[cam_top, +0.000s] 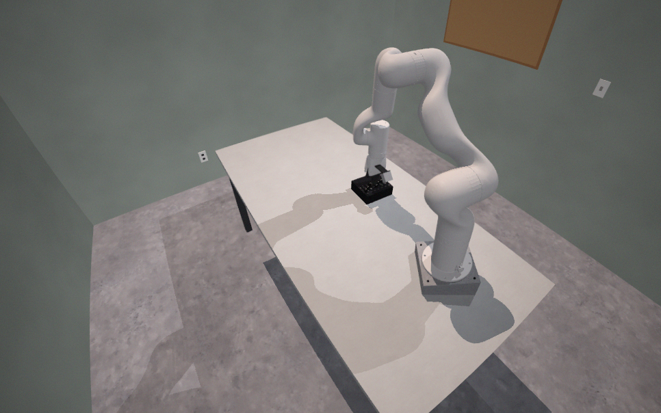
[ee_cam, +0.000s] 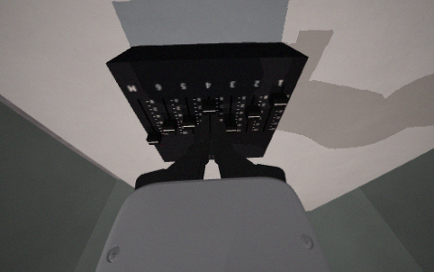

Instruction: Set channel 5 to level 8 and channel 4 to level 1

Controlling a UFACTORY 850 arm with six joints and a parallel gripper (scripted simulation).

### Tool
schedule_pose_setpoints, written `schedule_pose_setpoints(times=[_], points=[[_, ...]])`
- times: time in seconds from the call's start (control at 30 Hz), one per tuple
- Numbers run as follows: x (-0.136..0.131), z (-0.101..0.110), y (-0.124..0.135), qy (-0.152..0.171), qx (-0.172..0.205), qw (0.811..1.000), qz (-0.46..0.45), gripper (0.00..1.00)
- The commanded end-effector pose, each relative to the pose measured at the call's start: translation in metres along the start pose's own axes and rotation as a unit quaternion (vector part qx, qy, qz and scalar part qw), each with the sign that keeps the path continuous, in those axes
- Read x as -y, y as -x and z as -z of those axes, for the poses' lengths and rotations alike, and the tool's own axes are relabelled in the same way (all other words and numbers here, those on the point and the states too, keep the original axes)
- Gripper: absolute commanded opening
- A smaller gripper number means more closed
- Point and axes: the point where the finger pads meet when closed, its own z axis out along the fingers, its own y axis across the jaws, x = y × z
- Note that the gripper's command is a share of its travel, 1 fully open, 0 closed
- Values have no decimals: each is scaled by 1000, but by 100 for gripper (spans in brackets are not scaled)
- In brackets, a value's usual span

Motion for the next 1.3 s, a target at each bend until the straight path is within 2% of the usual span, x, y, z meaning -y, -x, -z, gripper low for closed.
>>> schedule_pose_setpoints(times=[0.0, 0.73, 1.27], points=[[0, 1, 1, 0, 1, 1000, 0, 0], [0, 2, 7, 0, 1, 1000, 0, 0], [0, 36, 7, 0, 1, 1000, 0, 0]])
